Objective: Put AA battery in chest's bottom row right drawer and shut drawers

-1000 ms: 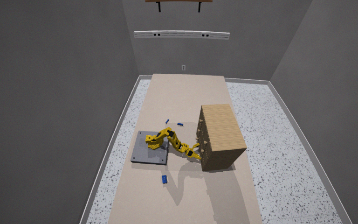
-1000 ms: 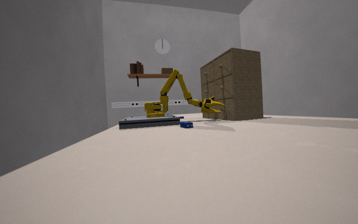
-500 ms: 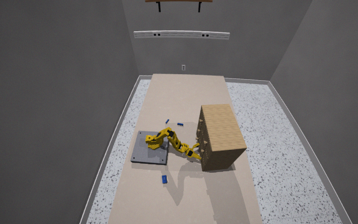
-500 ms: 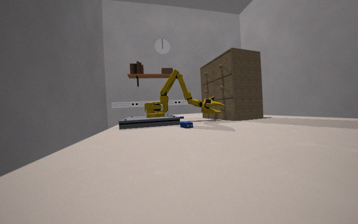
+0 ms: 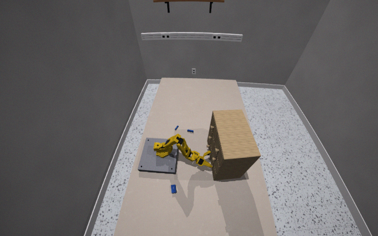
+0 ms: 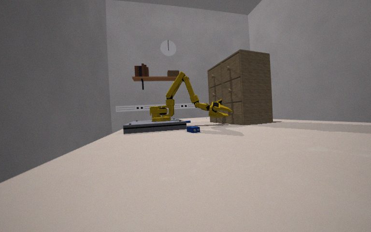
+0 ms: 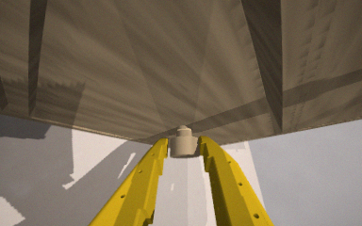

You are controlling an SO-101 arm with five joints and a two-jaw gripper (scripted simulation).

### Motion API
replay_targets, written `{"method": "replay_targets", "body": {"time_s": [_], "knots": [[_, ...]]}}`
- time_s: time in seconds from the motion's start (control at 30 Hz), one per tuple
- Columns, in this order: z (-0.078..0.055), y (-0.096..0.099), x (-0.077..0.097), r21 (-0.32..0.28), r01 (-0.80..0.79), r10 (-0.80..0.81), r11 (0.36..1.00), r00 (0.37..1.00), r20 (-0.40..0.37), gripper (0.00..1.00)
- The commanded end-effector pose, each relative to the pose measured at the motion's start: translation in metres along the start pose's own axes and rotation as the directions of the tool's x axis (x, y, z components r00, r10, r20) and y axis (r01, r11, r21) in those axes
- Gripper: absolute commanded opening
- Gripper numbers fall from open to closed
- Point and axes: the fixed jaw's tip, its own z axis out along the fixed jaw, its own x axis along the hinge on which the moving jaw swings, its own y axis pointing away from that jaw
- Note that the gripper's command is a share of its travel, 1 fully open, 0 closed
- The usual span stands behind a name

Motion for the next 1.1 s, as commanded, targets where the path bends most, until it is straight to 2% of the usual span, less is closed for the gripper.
{"method": "replay_targets", "body": {"time_s": [0.0, 0.43, 1.07], "knots": [[-0.0020, 0.0086, 0.0013, -0.032, 0.007, -0.007, 0.999, 1.000, -0.006, 0.09], [-0.0020, 0.0086, 0.0013, -0.032, 0.007, -0.007, 0.999, 1.000, -0.006, 0.00], [-0.0020, 0.0086, 0.0013, -0.032, 0.007, -0.007, 0.999, 1.000, -0.006, 0.00]]}}
